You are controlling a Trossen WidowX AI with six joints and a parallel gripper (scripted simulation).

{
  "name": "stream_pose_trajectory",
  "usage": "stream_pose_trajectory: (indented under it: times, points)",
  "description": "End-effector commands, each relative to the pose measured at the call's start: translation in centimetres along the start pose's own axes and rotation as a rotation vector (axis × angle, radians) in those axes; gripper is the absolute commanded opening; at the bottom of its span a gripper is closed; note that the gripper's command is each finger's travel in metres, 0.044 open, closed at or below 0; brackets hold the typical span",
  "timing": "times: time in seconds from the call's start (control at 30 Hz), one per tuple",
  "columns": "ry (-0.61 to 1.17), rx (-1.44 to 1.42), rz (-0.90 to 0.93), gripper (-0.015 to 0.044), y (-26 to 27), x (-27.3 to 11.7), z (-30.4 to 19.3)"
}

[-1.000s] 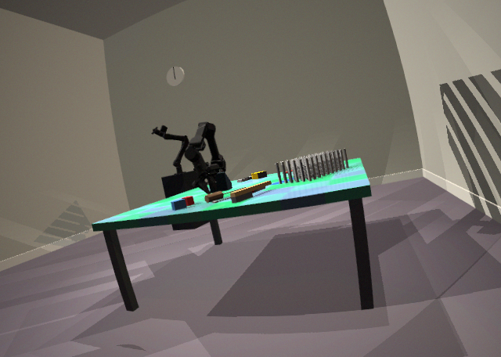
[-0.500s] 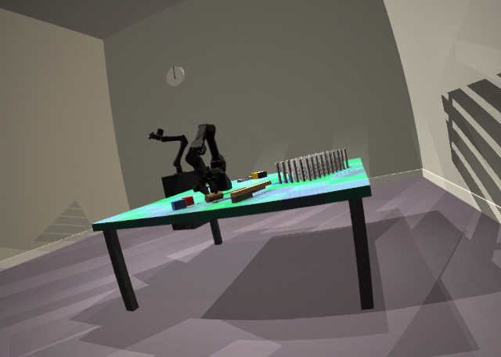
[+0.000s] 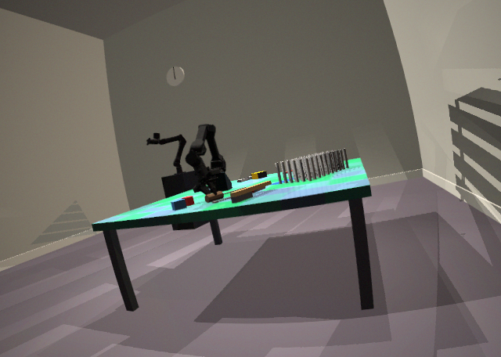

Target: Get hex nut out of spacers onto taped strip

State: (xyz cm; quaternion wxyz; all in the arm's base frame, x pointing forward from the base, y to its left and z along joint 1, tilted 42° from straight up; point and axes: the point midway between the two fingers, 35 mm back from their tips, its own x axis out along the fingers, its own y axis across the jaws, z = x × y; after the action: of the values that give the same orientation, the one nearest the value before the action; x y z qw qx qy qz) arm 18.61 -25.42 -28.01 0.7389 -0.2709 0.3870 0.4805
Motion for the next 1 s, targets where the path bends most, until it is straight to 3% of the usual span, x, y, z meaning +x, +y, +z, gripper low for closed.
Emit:
stream_pose_trajectory:
  times: [0.0, 0.17, 0.3, 0.97]
  points:
    - [-0.005, 0.005, -0.001, 0.0127, 0.0, 0.0, 0.1]
    - [-0.001, 0.002, 0.0, 0.0, -1.6, -3.5, -0.1]
    - [0.001, 0.0, 0.0, 0.0, -2.4, -5.5, -0.1]
    - [0.089, 0.206, 0.017, 0.0, -0.5, -6.3, 2.4]
